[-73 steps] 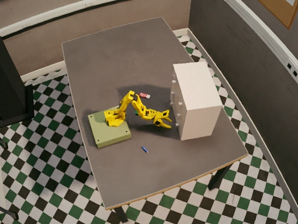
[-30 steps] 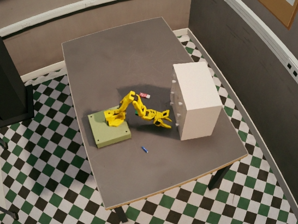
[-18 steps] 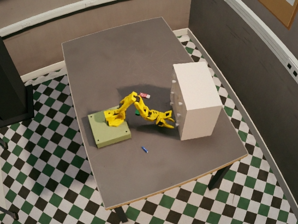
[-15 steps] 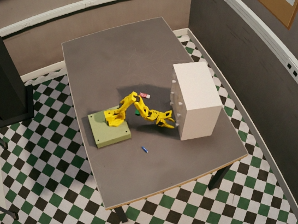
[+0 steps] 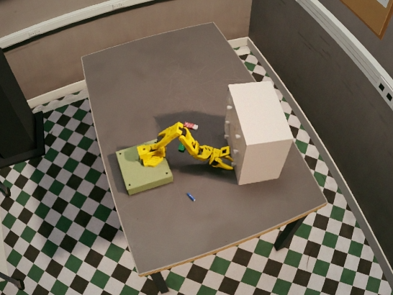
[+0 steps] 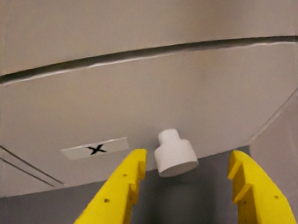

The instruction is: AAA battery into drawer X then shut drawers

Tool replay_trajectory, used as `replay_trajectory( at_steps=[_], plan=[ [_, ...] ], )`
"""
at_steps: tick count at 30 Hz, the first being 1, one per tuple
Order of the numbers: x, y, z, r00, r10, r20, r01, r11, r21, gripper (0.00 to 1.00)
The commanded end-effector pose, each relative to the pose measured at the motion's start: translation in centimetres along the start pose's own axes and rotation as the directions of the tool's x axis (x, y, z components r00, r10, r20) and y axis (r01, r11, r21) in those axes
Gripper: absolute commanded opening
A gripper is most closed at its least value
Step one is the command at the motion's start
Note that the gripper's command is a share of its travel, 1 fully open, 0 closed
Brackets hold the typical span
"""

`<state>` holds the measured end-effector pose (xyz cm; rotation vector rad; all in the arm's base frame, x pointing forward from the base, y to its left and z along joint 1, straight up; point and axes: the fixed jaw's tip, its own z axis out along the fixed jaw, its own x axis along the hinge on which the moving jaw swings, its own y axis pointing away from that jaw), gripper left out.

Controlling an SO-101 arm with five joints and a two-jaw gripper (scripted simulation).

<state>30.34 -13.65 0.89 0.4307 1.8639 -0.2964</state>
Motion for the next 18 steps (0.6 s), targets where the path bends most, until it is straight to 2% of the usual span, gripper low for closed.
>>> replay_trajectory(
  at_steps=[1, 4, 6, 18],
  plan=[
    [0.55, 0.27, 0.10, 1.000, 0.004, -0.020, -0.005, 1.000, -0.007, 0.21],
    [0.55, 0.27, 0.10, 1.000, 0.004, -0.020, -0.005, 1.000, -0.007, 0.21],
    [0.66, 0.41, 0.67, 1.000, 0.003, -0.020, -0.003, 1.000, -0.011, 0.21],
    [0.66, 0.41, 0.67, 1.000, 0.003, -0.020, -0.003, 1.000, -0.011, 0.21]
  ],
)
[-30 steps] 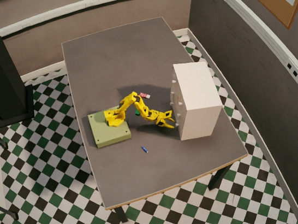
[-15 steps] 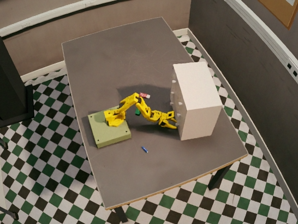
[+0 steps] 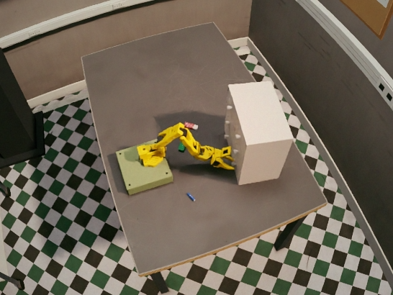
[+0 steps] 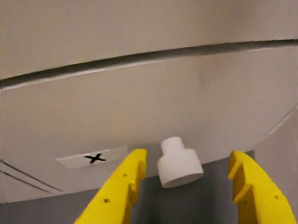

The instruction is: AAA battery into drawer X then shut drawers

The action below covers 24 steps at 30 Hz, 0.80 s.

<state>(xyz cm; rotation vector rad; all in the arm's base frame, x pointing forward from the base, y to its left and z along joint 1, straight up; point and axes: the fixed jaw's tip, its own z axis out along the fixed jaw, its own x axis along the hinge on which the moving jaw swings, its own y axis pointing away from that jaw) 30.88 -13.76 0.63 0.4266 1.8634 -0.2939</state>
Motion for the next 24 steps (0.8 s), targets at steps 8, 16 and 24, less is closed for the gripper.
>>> replay_trajectory(
  at_steps=[8, 16, 24],
  plan=[
    [0.77, 0.35, 0.09, 1.000, 0.004, -0.021, -0.004, 1.000, -0.010, 0.21],
    [1.07, 0.48, 0.12, 1.000, 0.002, -0.021, -0.003, 1.000, -0.013, 0.21],
    [1.21, 0.54, 0.12, 1.000, 0.002, -0.021, -0.002, 1.000, -0.015, 0.21]
  ],
)
